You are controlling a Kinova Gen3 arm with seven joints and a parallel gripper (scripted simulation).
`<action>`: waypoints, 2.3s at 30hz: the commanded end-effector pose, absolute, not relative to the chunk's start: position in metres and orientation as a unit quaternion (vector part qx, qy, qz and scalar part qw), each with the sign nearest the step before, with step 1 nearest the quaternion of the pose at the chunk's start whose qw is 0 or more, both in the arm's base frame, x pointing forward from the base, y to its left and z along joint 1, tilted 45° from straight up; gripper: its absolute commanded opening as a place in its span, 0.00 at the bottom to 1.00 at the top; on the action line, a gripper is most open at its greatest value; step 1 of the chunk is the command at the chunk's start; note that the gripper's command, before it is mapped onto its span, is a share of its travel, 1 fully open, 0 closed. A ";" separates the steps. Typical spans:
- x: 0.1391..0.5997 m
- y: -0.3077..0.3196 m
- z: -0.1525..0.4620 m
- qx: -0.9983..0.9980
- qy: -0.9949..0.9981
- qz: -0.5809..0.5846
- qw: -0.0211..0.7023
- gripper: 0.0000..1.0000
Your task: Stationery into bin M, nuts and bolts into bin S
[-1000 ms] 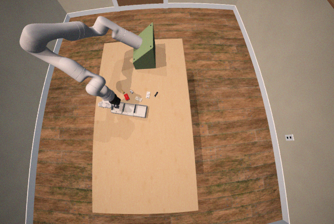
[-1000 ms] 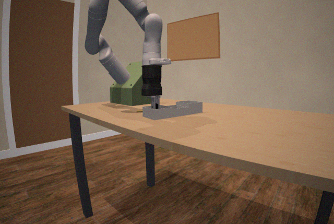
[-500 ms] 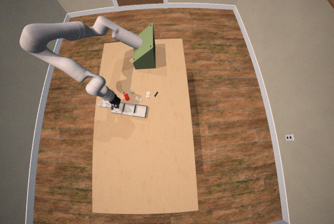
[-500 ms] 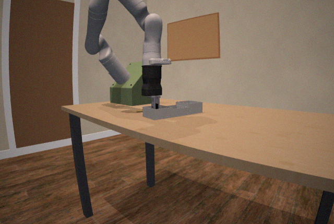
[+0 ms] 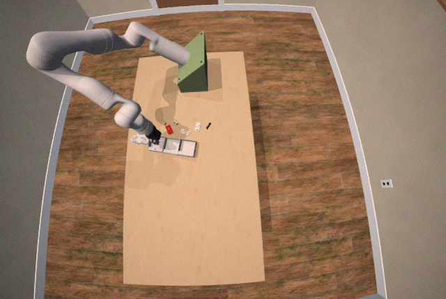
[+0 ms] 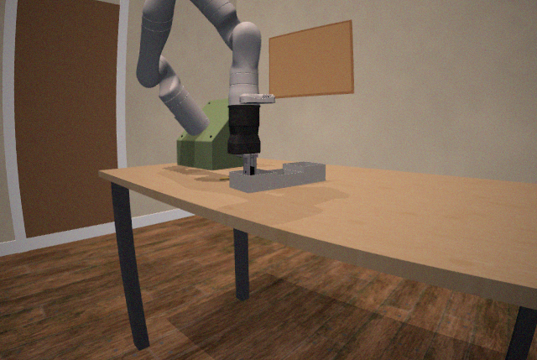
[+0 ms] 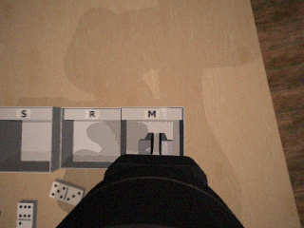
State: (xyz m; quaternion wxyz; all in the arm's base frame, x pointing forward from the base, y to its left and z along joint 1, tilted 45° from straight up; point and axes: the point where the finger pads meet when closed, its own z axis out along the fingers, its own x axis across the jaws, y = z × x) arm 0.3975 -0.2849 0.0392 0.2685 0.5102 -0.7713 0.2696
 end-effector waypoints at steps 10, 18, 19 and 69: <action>0.399 -0.281 0.043 0.511 -0.771 0.270 0.268 0.31; 0.400 -0.273 0.051 0.511 -0.771 0.270 0.268 0.31; 0.401 -0.272 0.052 0.511 -0.771 0.270 0.268 0.31; 0.433 -0.189 0.024 0.511 -0.771 0.270 0.268 0.31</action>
